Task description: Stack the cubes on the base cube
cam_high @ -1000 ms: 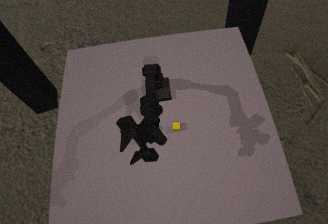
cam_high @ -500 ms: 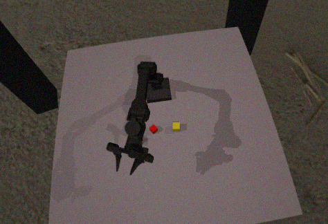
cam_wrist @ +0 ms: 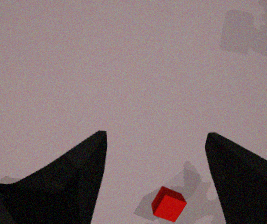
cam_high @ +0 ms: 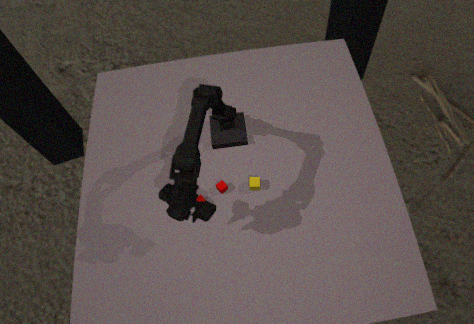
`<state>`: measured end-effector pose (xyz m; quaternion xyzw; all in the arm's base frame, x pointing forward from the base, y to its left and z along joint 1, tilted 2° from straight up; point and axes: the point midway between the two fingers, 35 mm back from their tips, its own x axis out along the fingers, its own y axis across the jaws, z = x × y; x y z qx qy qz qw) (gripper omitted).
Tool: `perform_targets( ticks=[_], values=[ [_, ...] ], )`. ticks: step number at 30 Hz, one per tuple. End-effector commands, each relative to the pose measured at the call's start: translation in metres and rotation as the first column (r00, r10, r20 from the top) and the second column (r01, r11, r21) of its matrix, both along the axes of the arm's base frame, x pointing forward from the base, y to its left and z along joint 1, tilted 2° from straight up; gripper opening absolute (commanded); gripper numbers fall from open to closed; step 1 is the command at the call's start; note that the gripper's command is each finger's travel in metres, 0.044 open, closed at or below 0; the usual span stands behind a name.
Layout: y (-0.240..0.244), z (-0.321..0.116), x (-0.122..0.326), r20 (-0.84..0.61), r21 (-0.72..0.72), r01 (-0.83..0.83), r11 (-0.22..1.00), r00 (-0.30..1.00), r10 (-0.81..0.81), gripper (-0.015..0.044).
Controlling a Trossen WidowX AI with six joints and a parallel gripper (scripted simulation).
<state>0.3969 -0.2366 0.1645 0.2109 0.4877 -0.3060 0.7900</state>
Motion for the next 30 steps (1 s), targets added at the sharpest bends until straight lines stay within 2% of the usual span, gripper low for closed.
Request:
perform_targets(
  ticks=[1,4,16,24,30],
  values=[
    [0.028,-0.029,-0.07,-0.226,0.254,0.322,0.912,0.936,-0.268,0.0265],
    [0.039,-0.034,-0.092,-0.317,0.298,0.432,0.851,0.886,-0.339,0.0265],
    [0.039,-0.035,-0.092,-0.319,0.298,0.434,0.85,0.885,-0.34,0.0265],
    [0.039,-0.091,-0.09,-0.319,0.299,0.434,0.85,0.885,-0.34,0.0265],
    [0.04,-0.099,-0.091,-0.319,0.299,0.434,0.85,0.885,-0.34,0.0265]
  ],
)
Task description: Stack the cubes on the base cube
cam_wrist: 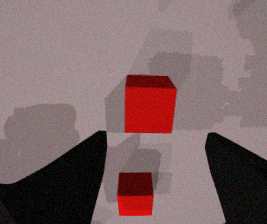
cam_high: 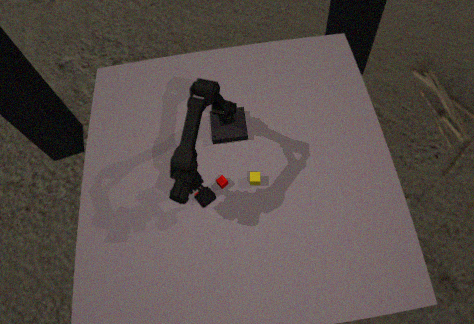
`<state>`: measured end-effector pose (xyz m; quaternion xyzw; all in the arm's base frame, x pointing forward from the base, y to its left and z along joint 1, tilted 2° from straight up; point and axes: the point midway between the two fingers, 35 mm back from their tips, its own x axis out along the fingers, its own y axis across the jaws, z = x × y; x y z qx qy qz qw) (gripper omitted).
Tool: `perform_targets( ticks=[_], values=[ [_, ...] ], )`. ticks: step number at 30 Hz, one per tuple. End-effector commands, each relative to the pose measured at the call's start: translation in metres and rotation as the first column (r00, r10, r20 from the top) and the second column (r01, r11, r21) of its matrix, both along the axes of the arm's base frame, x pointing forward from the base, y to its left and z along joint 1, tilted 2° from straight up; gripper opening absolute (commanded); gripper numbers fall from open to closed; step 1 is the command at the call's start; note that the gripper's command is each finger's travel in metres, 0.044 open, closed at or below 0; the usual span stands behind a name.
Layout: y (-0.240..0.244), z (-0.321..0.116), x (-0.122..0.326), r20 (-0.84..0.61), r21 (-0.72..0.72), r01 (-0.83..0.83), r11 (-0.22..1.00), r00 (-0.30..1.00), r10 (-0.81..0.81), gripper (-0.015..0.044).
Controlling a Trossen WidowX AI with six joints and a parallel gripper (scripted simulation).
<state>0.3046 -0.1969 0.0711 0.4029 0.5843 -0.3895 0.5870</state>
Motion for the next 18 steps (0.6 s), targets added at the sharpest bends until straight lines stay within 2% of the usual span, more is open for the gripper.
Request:
perform_targets(
  ticks=[1,18],
  values=[
    [0.0,-0.008,0.002,0.011,-0.002,0.005,1.0,1.0,-0.005,0.0265],
    [0.0,-0.035,0.003,0.011,-0.002,0.005,1.0,1.0,-0.005,0.0265]
  ],
)
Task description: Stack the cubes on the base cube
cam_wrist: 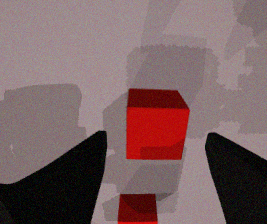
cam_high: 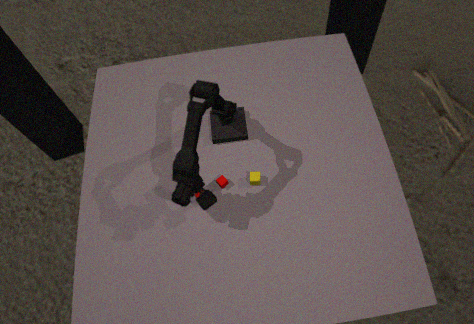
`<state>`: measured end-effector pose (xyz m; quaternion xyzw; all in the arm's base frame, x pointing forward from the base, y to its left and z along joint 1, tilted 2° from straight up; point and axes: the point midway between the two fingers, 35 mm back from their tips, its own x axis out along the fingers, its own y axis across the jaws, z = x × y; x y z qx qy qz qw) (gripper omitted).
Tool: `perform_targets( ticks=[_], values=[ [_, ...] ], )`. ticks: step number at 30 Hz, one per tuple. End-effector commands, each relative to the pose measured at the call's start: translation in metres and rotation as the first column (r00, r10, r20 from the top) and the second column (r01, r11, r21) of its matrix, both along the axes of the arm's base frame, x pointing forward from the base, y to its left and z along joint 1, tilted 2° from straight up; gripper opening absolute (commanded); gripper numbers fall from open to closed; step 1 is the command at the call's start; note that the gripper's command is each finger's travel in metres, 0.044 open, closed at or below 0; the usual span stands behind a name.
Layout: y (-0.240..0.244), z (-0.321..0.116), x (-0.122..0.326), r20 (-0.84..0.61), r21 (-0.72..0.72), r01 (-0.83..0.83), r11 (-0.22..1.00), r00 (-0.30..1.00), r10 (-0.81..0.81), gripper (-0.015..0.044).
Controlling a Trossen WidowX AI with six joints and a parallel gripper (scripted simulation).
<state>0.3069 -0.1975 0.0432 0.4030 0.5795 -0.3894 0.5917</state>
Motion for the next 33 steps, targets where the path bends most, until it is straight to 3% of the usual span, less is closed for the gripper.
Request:
perform_targets(
  ticks=[1,11,17,33],
  values=[
    [0.001,-0.009,0.0,0.0,0.005,0.005,1.0,1.0,-0.005,0.0265],
    [0.001,-0.022,0.0,0.0,0.005,0.005,1.0,1.0,-0.005,0.0265],
    [0.001,-0.022,0.0,0.0,0.005,0.005,1.0,1.0,-0.005,0.0107],
    [-0.002,0.013,0.003,0.0,0.005,0.005,1.0,1.0,-0.005,0.0105]
  ],
)
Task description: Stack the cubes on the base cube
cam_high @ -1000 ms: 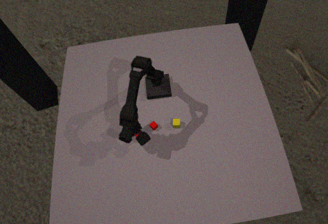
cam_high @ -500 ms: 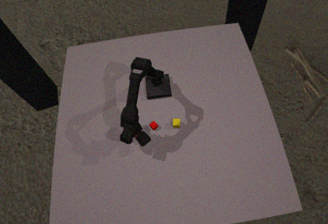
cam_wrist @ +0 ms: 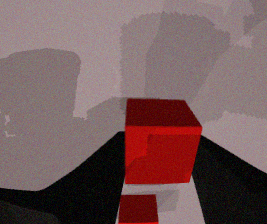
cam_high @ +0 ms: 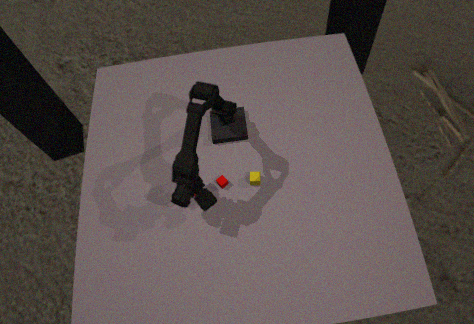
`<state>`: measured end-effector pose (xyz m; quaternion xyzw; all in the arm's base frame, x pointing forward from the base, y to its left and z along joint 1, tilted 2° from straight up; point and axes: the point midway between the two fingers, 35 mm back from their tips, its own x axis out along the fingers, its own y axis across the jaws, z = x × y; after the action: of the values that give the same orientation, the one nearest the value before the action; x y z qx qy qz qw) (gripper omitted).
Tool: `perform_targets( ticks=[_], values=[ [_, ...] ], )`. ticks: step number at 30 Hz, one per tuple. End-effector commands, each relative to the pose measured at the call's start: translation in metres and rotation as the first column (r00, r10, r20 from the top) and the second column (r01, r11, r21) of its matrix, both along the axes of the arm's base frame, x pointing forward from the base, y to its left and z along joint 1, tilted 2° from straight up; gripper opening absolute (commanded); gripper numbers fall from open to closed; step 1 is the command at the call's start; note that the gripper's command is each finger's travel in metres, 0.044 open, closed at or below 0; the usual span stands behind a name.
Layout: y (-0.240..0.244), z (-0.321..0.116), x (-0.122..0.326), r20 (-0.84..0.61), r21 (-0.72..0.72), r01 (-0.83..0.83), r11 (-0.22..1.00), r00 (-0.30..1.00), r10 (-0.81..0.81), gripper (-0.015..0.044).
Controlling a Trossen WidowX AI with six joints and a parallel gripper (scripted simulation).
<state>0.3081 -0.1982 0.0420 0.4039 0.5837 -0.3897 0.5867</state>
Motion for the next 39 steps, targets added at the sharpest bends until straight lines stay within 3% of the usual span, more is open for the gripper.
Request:
perform_targets(
  ticks=[1,23,39],
  values=[
    [-0.001,0.017,0.002,0.011,-0.003,0.003,1.0,1.0,-0.003,0.0105],
    [0.0,0.086,-0.004,0.01,-0.003,0.003,1.0,1.0,-0.003,0.0105],
    [0.033,0.085,0.006,0.012,-0.001,-0.004,1.0,1.0,0.004,0.0105]
  ],
)
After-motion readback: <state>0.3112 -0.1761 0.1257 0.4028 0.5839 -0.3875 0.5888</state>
